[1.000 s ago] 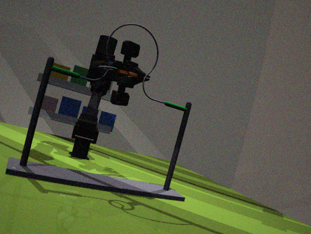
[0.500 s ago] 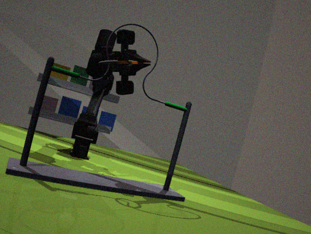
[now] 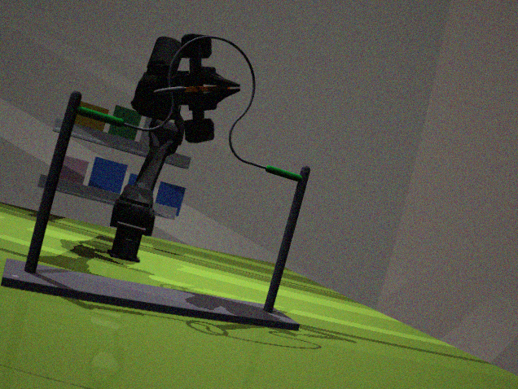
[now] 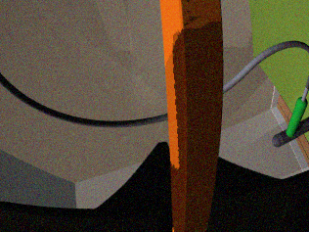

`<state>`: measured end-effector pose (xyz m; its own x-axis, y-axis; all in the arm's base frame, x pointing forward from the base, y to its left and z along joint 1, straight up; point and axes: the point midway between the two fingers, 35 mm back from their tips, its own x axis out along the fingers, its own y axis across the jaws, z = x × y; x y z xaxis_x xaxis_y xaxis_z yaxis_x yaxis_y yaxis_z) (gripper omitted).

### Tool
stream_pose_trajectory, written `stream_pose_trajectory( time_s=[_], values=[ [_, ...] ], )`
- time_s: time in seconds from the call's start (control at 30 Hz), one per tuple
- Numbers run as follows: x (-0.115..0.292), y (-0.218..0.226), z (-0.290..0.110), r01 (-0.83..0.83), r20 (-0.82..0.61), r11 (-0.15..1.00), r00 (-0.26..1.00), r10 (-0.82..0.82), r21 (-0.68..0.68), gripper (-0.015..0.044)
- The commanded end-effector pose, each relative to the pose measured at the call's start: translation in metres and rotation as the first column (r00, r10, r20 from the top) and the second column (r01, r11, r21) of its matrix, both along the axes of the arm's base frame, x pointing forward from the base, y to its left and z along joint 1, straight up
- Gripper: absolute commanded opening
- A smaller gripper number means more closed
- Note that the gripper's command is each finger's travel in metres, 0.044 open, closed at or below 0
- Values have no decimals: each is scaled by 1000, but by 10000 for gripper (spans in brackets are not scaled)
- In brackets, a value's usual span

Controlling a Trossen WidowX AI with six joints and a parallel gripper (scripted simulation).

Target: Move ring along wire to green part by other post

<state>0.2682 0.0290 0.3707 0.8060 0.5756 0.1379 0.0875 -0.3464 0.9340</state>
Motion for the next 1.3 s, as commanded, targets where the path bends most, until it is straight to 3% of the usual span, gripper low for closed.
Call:
stream_pose_trajectory(
  time_s=[0.0, 1.27],
  values=[
    [1, -1, 2, 0, 2, 1000, 1000, 1, -18, -150],
    [2, 0, -12, 8, 6, 870, 1000, -5, -492, -150]
  ],
)
